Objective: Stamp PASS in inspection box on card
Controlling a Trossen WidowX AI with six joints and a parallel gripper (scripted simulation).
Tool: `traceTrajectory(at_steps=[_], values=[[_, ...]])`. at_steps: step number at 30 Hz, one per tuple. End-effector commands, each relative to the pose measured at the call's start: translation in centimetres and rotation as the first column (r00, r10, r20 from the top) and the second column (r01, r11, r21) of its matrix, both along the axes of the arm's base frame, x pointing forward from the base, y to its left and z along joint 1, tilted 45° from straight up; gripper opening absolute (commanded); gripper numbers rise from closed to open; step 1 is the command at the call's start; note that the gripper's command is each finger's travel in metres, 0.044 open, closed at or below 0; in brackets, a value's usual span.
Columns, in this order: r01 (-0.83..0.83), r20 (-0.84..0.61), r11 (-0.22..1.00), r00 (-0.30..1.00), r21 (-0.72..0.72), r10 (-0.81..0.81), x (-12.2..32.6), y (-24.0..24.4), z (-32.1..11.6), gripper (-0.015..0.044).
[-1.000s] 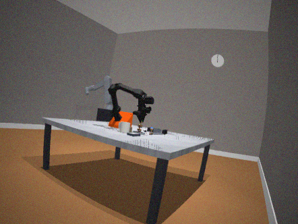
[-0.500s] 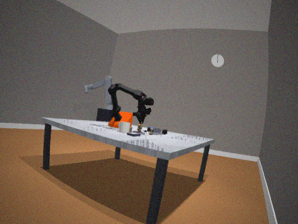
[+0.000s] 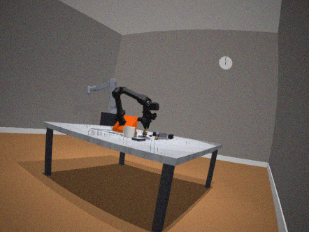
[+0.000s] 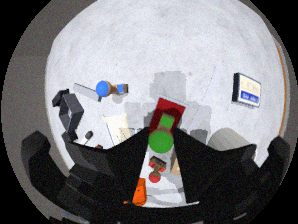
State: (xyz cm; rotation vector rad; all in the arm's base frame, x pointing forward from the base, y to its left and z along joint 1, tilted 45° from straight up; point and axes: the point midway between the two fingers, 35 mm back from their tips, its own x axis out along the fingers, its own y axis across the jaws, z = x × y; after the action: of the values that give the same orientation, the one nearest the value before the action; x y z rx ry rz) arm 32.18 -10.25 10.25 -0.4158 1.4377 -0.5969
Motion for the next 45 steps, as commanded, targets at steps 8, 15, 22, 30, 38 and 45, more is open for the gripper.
traceTrajectory(at_steps=[8,15,22,30,38,45], values=[[-0.004,-0.005,1.0,1.0,0.002,0.004,-0.2,-0.5,-0.6,0.0],[-0.003,-0.003,1.0,1.0,0.001,0.003,-0.2,-0.8,-0.9,0.0],[0.0,0.001,1.0,1.0,0.001,0.0,-0.3,-1.2,-1.2,0.0],[0.003,0.004,1.0,1.0,0.0,-0.003,-0.3,-1.2,-1.2,0.0],[0.005,0.006,1.0,1.0,0.0,-0.005,-0.3,-1.3,-1.4,0.0],[0.005,0.006,1.0,1.0,0.0,-0.005,-0.3,-1.5,-1.5,0.0]])
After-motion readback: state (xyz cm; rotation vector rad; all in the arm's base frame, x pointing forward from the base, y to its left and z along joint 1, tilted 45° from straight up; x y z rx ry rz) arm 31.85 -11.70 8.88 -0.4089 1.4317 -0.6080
